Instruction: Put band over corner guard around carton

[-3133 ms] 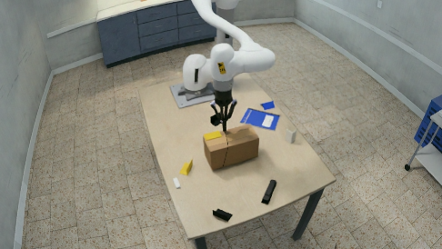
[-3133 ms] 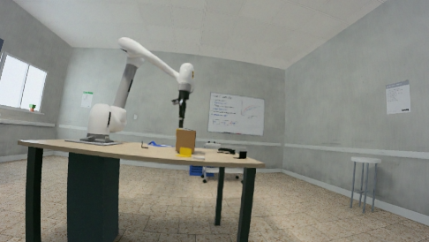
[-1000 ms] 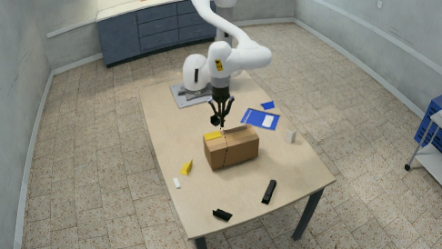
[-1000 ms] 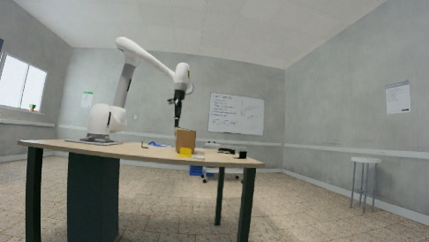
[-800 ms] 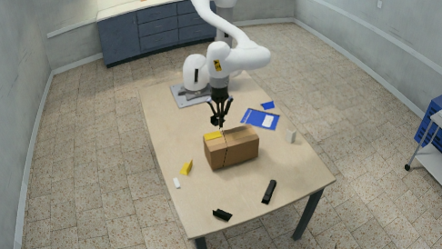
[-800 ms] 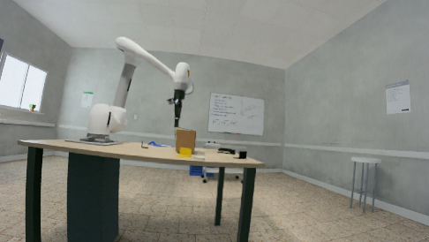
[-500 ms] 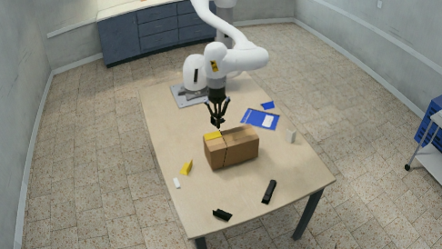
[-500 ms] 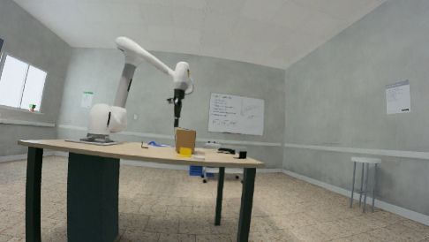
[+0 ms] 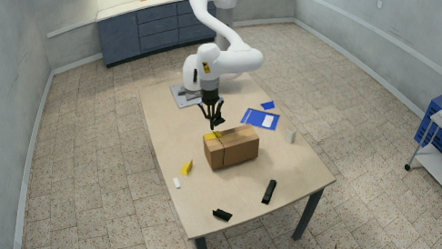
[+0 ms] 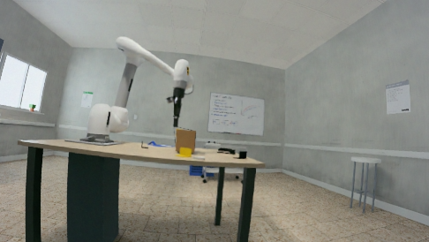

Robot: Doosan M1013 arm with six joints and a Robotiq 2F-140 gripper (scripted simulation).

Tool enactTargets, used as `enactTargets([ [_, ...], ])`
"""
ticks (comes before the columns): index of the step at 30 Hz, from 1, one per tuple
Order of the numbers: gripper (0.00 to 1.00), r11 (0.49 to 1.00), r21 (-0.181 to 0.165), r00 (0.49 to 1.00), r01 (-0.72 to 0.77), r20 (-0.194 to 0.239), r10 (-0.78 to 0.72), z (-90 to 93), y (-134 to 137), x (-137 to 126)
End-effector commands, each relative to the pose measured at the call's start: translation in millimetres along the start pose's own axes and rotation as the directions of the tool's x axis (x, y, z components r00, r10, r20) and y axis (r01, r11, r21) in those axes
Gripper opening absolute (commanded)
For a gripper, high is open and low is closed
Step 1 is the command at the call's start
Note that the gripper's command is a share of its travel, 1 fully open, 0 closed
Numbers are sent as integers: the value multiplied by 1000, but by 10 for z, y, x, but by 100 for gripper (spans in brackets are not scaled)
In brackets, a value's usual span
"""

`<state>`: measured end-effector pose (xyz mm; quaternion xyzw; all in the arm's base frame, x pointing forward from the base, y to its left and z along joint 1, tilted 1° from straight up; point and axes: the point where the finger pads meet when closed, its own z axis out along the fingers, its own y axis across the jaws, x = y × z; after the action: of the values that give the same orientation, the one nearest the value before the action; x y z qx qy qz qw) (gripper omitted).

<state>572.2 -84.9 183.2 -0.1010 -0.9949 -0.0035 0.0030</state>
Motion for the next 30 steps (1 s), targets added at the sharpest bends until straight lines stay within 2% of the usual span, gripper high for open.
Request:
enactTargets([
  [1,10,1000,-1,1000,0,1,0,-8,-16,-7],
  [30,10,1000,-1,1000,0,1,0,-8,-94,-25],
])
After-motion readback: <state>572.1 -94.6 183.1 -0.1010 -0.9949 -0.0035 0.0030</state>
